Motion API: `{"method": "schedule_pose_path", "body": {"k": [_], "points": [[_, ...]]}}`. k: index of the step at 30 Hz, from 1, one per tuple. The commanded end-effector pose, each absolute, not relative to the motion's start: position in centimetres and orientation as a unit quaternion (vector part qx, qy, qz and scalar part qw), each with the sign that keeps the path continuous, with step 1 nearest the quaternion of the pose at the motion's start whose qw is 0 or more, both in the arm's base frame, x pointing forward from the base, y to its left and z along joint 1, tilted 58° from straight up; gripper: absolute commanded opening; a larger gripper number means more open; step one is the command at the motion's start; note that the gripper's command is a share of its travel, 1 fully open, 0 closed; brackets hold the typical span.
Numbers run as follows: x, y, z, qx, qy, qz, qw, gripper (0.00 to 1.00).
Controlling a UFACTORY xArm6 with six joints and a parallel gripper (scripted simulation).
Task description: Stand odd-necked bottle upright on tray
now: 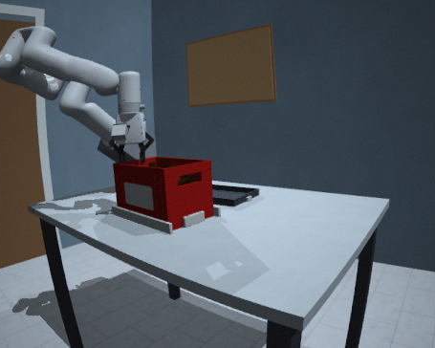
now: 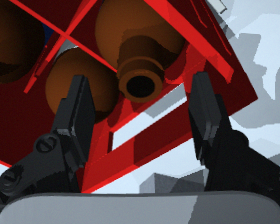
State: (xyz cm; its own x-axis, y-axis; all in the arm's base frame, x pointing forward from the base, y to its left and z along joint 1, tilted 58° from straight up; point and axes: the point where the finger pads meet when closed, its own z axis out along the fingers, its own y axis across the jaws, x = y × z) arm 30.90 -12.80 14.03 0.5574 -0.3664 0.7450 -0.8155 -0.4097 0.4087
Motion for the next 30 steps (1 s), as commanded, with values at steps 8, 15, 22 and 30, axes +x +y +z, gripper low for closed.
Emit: {"method": "schedule_pose_path", "body": {"k": [8, 15, 22, 30], "points": [[31.2, -13.9, 13.4, 0.79, -0.374, 0.286, 0.393, 0.65], [31.3, -14.5, 13.0, 0.79, -0.374, 0.286, 0.393, 0.65], [31.4, -14.8, 12.8, 0.79, -0.374, 0.286, 0.393, 0.65], [31.4, -15.0, 12.7, 0.79, -0.374, 0.286, 0.393, 0.65]]}}
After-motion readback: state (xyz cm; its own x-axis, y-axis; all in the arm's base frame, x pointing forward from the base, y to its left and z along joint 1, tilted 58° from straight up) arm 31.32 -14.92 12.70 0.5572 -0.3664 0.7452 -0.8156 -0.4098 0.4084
